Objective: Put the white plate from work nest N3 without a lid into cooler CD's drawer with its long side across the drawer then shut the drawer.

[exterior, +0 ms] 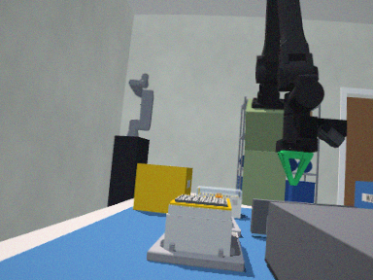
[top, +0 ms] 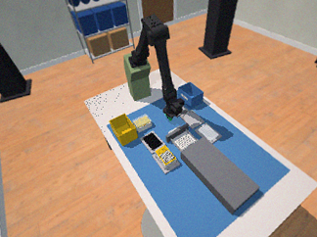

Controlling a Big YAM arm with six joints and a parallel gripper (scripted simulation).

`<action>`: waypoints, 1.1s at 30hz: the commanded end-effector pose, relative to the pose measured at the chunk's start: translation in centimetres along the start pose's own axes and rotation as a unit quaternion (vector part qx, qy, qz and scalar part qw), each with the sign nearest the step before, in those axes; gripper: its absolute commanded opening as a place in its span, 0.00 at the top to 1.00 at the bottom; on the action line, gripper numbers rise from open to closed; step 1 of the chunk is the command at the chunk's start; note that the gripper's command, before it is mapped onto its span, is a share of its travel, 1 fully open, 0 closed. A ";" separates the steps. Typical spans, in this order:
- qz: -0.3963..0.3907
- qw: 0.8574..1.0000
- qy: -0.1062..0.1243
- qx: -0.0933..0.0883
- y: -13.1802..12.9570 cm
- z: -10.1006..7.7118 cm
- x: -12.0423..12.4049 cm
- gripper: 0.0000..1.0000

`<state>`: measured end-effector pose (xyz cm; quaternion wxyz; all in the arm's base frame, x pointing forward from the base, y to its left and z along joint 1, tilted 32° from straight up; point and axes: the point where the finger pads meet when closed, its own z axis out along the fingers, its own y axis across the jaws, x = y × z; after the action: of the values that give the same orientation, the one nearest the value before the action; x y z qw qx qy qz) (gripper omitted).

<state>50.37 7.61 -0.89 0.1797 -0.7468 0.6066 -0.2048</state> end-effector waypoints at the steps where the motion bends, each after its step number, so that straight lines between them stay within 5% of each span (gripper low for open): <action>1: -0.003 1.000 0.000 0.010 -1.0 0.7 0.4 1.00; 33: -0.003 1.000 0.001 0.008 -0.7 4.5 0.4 1.00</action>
<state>52.35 7.71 -4.28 0.1789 -0.7473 0.6066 -0.2040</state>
